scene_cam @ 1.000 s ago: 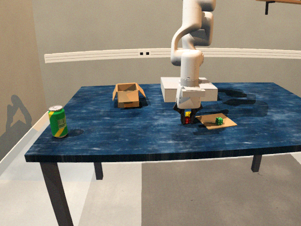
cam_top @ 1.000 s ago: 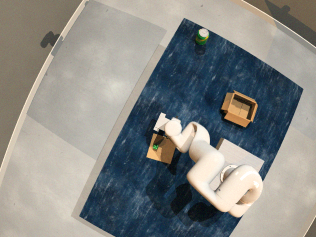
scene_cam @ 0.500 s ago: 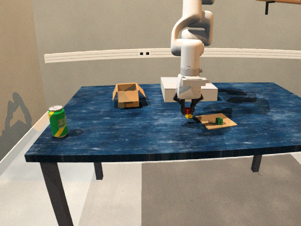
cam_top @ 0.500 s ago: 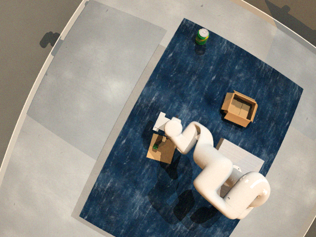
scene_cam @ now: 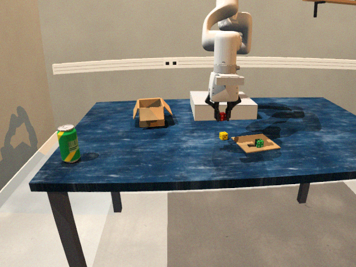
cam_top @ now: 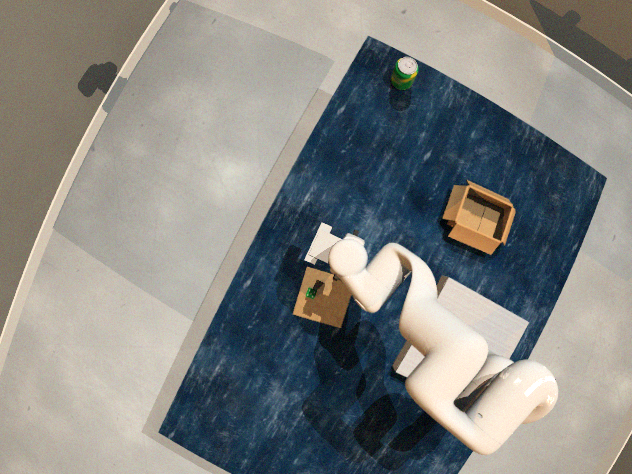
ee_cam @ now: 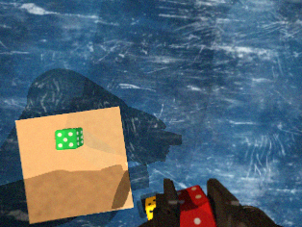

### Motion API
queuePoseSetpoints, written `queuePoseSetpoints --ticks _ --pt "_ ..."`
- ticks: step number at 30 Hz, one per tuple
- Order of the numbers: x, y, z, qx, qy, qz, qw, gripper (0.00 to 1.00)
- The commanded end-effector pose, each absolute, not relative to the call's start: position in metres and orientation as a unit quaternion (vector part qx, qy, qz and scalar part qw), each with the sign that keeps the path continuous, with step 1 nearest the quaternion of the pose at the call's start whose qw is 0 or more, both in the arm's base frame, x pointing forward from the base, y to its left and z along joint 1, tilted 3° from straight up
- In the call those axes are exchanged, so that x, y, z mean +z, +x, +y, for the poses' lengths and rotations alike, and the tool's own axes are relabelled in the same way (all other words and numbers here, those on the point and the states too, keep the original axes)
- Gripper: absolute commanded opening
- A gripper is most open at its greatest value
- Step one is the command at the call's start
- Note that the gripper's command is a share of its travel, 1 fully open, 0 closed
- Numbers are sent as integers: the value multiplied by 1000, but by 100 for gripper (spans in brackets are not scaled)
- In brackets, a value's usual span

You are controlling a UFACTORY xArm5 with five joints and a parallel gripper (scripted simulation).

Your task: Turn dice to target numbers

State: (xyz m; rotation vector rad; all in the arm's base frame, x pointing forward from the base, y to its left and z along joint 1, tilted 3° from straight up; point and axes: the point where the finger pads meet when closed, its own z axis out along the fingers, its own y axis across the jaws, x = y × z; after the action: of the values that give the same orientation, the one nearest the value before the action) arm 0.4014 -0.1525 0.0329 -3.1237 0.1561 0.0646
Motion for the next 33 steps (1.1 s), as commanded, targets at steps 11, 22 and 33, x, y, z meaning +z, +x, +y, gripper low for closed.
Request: queuePoseSetpoints --ticks 11,22,33 --pt "36 403 -153 18 -999 44 6 21" --pt "36 403 -151 18 -1000 -3 7 21" --pt "36 403 -145 17 -990 -137 9 21"
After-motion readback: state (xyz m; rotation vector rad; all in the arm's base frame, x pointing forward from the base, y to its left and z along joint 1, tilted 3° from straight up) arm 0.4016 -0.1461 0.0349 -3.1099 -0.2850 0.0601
